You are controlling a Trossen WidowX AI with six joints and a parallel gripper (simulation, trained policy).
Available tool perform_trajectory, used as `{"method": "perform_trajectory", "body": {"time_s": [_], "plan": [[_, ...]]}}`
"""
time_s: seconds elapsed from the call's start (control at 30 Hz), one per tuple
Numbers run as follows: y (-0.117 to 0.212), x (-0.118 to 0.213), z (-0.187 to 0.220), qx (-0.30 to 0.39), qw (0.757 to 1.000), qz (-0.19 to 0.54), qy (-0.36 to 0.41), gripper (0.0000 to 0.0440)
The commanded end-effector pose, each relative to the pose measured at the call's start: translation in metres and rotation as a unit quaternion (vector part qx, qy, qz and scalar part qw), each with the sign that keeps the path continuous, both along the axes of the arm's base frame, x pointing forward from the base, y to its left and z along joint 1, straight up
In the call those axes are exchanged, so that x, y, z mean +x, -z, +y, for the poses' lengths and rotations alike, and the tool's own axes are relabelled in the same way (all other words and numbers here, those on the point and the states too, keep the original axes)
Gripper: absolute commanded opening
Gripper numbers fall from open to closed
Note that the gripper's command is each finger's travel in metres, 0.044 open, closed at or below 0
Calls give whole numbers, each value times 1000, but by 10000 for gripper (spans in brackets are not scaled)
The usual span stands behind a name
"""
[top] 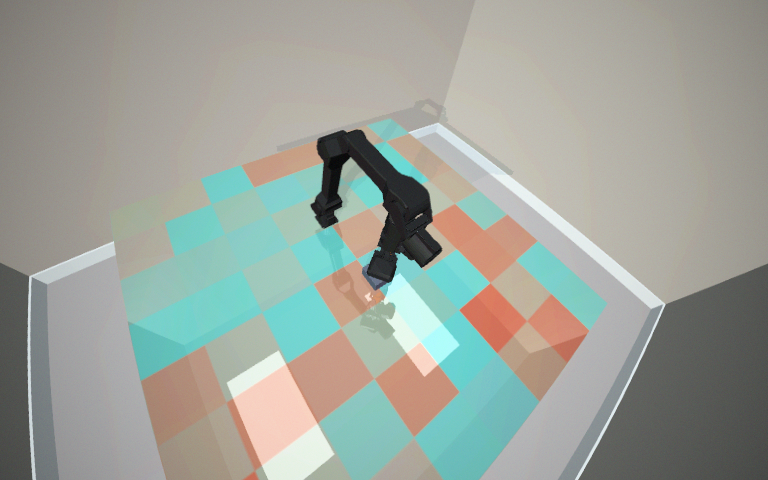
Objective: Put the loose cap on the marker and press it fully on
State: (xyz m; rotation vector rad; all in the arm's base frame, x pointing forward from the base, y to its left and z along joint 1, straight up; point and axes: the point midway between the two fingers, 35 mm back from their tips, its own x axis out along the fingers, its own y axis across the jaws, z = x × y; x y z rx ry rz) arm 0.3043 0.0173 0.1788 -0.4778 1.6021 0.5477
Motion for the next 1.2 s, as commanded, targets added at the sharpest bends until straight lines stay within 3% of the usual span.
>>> {"method": "perform_trajectory", "body": {"time_s": [0.0,1.17], "plan": [[4,-9,1,1,1000,12,-7,0],[62,-23,-2,16,998,42,-39,0]]}}
